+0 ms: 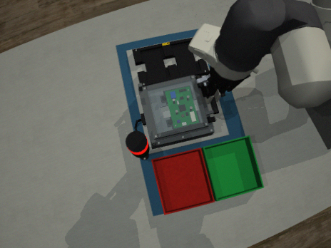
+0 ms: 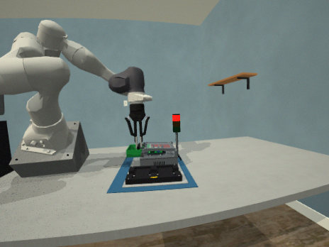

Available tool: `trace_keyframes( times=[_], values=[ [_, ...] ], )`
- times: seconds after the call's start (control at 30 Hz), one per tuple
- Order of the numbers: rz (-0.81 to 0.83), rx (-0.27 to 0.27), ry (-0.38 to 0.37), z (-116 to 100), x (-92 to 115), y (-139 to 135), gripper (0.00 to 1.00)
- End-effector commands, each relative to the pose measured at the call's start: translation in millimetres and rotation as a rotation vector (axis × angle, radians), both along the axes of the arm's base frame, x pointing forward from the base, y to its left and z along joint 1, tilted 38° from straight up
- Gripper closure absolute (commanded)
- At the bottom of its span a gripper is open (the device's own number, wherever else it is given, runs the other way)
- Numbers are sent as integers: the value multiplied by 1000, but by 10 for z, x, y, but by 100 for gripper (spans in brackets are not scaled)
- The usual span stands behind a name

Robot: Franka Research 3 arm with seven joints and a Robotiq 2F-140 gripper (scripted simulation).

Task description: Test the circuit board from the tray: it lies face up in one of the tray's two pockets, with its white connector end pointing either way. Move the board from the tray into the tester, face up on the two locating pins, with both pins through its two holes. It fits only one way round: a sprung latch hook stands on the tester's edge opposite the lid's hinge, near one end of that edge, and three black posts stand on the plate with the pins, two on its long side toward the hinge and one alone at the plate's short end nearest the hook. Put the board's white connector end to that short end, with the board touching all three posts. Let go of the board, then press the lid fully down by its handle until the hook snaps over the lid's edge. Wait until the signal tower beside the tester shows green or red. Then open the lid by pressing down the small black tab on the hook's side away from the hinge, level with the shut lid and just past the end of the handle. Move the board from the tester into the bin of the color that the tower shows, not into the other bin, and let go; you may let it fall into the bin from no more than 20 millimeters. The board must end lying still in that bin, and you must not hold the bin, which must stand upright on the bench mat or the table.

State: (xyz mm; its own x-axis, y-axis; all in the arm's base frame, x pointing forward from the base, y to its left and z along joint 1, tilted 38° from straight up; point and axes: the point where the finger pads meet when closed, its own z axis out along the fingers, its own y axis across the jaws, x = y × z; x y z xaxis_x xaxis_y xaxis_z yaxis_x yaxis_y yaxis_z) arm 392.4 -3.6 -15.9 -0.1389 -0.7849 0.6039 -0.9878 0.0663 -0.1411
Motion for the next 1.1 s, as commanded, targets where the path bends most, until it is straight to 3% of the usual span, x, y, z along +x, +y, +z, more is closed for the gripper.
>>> trace_keyframes(
  times=[0.0, 0.43, 1.07],
  values=[
    [0, 1, 1, -7, -2, -8, 100],
    [0, 1, 1, 44, 1, 31, 100],
    [0, 1, 1, 461, 74, 338, 100]
  ],
)
